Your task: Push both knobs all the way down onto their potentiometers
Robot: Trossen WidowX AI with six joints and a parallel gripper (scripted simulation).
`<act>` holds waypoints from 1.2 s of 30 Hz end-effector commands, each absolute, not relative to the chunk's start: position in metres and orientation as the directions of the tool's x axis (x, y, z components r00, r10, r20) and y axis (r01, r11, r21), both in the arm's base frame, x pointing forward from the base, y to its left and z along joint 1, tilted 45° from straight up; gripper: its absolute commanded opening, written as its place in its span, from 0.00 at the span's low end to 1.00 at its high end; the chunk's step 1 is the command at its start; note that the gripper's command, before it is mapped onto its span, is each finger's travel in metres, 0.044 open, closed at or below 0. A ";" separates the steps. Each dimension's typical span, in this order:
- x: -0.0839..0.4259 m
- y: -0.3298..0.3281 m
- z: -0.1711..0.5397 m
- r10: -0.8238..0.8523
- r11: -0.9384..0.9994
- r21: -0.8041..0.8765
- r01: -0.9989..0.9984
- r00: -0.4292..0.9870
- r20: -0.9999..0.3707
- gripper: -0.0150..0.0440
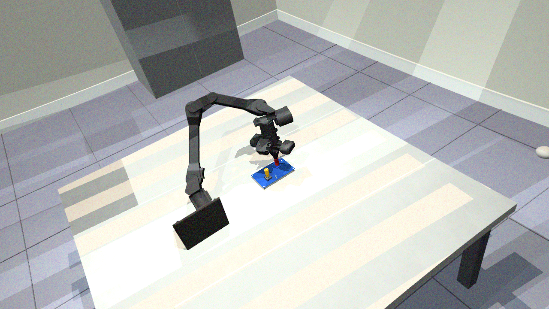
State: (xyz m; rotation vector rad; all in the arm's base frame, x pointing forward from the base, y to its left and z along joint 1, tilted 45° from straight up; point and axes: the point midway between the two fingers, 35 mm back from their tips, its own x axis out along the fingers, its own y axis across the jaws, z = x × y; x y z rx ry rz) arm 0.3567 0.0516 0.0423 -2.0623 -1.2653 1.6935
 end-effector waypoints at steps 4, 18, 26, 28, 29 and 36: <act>0.358 0.068 0.032 0.708 -0.593 -0.626 0.506 -0.044 -0.705 0.25; 0.358 0.067 0.033 0.707 -0.593 -0.626 0.506 -0.044 -0.705 0.25; 0.359 0.058 0.041 0.707 -0.594 -0.626 0.506 -0.044 -0.706 0.25; 0.359 0.056 0.044 0.706 -0.594 -0.625 0.506 -0.044 -0.706 0.25; 0.359 0.055 0.045 0.706 -0.594 -0.625 0.506 -0.044 -0.706 0.25; 0.360 0.047 0.053 0.706 -0.594 -0.625 0.506 -0.044 -0.707 0.25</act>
